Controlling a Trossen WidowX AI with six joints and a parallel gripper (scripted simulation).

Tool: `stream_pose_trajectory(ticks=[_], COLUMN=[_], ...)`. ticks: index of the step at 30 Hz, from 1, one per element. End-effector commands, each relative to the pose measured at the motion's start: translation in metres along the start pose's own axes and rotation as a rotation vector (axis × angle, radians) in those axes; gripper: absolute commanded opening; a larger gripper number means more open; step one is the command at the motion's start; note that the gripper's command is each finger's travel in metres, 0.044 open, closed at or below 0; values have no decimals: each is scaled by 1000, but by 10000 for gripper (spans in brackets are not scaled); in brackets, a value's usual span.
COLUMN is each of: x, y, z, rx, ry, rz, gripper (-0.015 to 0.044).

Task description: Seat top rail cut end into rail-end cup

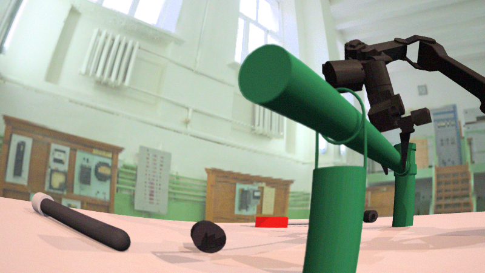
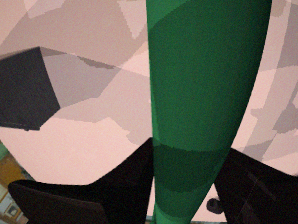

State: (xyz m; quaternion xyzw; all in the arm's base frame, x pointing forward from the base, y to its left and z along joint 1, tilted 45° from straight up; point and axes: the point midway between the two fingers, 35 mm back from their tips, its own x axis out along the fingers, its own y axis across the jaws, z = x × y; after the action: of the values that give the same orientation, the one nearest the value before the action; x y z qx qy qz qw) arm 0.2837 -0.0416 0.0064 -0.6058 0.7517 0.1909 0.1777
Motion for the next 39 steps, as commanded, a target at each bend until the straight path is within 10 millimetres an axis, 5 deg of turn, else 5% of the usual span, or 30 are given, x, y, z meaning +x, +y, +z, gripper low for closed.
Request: stream_pose_trajectory(ticks=[1, 13, 23, 30, 39], x=[-3, 0, 0, -21, -48], y=[0, 0, 0, 1, 5], z=[-9, -2, -1, 11, 27], rx=[12, 1, 1, 0, 1], ry=[2, -2, -2, -7, -6], rz=[-13, -1, -1, -2, -1], gripper=[0, 0, 263, 440, 440])
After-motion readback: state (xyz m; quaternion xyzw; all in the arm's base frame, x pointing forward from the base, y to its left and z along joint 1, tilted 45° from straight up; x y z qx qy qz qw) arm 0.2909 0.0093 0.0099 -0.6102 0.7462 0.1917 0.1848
